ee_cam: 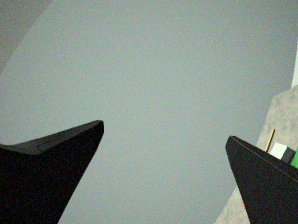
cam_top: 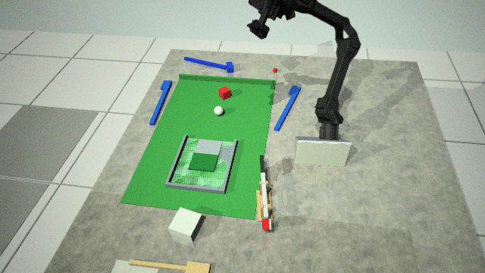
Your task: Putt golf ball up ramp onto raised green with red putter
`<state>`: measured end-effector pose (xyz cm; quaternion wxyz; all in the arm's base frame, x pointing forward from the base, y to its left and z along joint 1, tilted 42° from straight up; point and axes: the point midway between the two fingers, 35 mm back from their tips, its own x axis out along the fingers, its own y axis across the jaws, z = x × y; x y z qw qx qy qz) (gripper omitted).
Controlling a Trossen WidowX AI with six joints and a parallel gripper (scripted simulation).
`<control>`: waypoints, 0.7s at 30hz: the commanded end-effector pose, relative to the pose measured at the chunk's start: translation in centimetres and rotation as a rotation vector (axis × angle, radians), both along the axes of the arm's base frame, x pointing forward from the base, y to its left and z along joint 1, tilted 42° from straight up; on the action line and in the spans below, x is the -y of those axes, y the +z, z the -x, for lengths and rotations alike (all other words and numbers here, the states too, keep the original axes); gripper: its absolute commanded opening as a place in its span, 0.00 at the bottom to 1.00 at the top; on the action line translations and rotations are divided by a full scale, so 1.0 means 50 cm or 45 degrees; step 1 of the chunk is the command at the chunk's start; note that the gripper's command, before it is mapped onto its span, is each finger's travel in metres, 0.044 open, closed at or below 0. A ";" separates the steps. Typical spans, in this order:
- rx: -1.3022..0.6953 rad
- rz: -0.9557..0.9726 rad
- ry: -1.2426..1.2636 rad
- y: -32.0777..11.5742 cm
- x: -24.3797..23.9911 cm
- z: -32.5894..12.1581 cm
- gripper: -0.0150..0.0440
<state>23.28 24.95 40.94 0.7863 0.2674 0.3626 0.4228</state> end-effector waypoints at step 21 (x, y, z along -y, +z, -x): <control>0.158 1.593 0.923 -0.715 0.000 -0.022 1.00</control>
